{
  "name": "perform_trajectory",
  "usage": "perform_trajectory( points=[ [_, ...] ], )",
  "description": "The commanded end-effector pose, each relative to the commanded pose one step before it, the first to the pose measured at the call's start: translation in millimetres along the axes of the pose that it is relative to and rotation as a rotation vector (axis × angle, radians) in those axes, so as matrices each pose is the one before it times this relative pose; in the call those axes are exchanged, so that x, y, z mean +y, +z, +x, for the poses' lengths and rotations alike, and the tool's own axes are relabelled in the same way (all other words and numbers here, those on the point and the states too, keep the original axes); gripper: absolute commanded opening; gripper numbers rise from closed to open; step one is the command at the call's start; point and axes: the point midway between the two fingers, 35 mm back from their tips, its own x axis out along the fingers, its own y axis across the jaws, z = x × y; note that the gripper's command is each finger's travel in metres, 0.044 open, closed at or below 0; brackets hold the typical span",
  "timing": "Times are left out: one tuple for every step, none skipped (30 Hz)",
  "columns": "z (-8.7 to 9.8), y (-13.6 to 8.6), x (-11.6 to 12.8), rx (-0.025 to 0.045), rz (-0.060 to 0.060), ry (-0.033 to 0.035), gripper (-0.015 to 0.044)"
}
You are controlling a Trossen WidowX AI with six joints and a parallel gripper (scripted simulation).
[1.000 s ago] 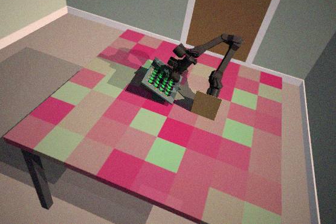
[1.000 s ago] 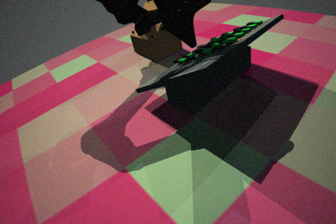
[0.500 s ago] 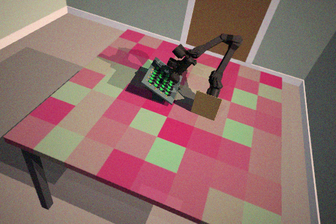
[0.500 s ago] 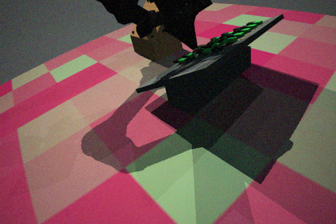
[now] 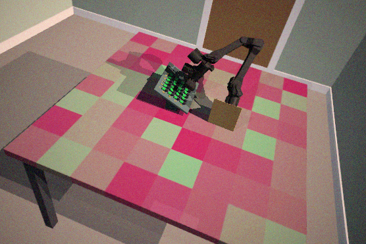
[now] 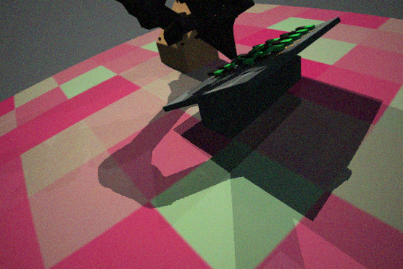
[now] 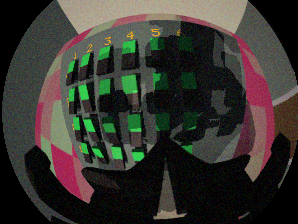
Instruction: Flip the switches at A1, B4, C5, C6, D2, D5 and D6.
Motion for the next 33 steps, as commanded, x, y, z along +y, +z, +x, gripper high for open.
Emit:
perform_trajectory(
  points=[
    [0.35, 0.14, 0.98, -0.00093, -0.0064, 0.00424, 0.0000],
    [0.13, 0.00, 0.00, 0.00000, 0.0000, -0.00001, 0.0000],
    [0.13, 0.00, 0.00, 0.00000, 0.0000, -0.00001, 0.0000],
    [0.13, 0.00, 0.00, 0.00000, 0.0000, -0.00001, 0.0000],
    [0.13, 0.00, 0.00, 0.00000, 0.0000, -0.00001, 0.0000],
    [0.13, 0.00, 0.00, 0.00000, 0.0000, -0.00001, 0.0000],
    [0.13, 0.00, 0.00, 0.00000, 0.0000, -0.00001, 0.0000],
    [0.13, 0.00, 0.00, 0.00000, 0.0000, -0.00001, 0.0000],
    [0.13, 0.00, 0.00, 0.00000, 0.0000, -0.00001, 0.0000],
    [0.13, 0.00, 0.00, 0.00000, 0.0000, -0.00001, 0.0000],
    [0.13, 0.00, 0.00, 0.00000, 0.0000, -0.00001, 0.0000],
    [0.13, 0.00, 0.00, 0.00000, 0.0000, -0.00001, 0.0000],
    [0.13, 0.00, 0.00, 0.00000, 0.0000, -0.00001, 0.0000],
    [0.13, 0.00, 0.00, 0.00000, 0.0000, -0.00001, 0.0000],
    [0.13, 0.00, 0.00, 0.00000, 0.0000, -0.00001, 0.0000],
    [0.13, 0.00, 0.00, 0.00000, 0.0000, -0.00001, 0.0000],
    [0.13, 0.00, 0.00, 0.00000, 0.0000, -0.00001, 0.0000],
    [0.13, 0.00, 0.00, 0.00000, 0.0000, -0.00001, 0.0000],
    [0.13, 0.00, 0.00, 0.00000, 0.0000, -0.00001, 0.0000],
    [0.13, 0.00, 0.00, 0.00000, 0.0000, -0.00001, 0.0000],
    [0.13, 0.00, 0.00, 0.00000, 0.0000, -0.00001, 0.0000],
    [0.13, 0.00, 0.00, 0.00000, 0.0000, -0.00001, 0.0000],
    [0.13, 0.00, 0.00, 0.00000, 0.0000, -0.00001, 0.0000],
    [0.13, 0.00, 0.00, 0.00000, 0.0000, -0.00001, 0.0000],
    [0.13, 0.00, 0.00, 0.00000, 0.0000, -0.00001, 0.0000],
    [0.13, 0.00, 0.00, 0.00000, 0.0000, -0.00001, 0.0000],
    [0.13, 0.00, 0.00, 0.00000, 0.0000, -0.00001, 0.0000],
    [0.13, 0.00, 0.00, 0.00000, 0.0000, -0.00001, 0.0000],
    [0.13, 0.00, 0.00, 0.00000, 0.0000, -0.00001, 0.0000],
    [0.13, 0.00, 0.00, 0.00000, 0.0000, -0.00001, 0.0000],
    [0.13, 0.00, 0.00, 0.00000, 0.0000, -0.00001, 0.0000],
    [0.13, 0.00, 0.00, 0.00000, 0.0000, -0.00001, 0.0000],
    [0.13, 0.00, 0.00, 0.00000, 0.0000, -0.00001, 0.0000]
  ],
)
